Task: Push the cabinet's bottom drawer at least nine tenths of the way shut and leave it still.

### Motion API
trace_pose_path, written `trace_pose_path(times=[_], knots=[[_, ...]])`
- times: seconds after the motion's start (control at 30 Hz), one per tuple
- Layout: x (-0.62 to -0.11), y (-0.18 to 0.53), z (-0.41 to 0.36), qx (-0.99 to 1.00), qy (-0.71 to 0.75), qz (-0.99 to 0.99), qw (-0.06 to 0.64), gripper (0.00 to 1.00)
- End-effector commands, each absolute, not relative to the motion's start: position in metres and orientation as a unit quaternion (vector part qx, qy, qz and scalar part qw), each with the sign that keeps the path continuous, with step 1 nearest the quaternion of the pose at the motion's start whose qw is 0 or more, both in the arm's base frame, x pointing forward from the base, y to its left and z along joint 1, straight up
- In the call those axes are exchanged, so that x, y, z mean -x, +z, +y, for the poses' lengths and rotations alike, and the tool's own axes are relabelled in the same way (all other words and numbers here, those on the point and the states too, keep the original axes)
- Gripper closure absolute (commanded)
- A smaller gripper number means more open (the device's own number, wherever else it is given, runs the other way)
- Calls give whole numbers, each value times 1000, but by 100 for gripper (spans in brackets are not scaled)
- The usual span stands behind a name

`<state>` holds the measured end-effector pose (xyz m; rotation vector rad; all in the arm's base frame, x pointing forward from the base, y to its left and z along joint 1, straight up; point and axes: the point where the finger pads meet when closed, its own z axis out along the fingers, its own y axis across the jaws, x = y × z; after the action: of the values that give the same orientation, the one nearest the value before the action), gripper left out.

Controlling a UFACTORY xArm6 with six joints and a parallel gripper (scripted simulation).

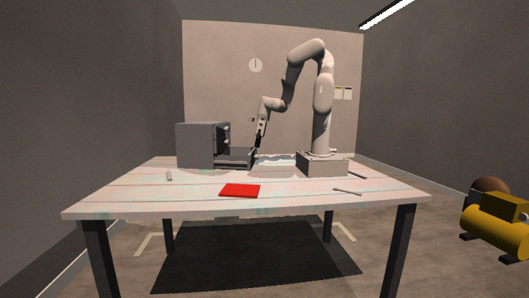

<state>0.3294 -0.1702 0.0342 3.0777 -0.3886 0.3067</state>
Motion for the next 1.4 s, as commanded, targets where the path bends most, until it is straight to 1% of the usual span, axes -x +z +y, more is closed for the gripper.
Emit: trace_pose_path(times=[0.0,0.47,0.8,0.83,1.37], knots=[[-331,35,-171,-987,100,-125,13,100],[-331,35,-171,-987,100,-125,13,100],[-328,52,-171,-987,100,-125,14,100],[-328,52,-171,-987,100,-125,14,40],[-328,52,-171,-987,100,-125,14,40]])
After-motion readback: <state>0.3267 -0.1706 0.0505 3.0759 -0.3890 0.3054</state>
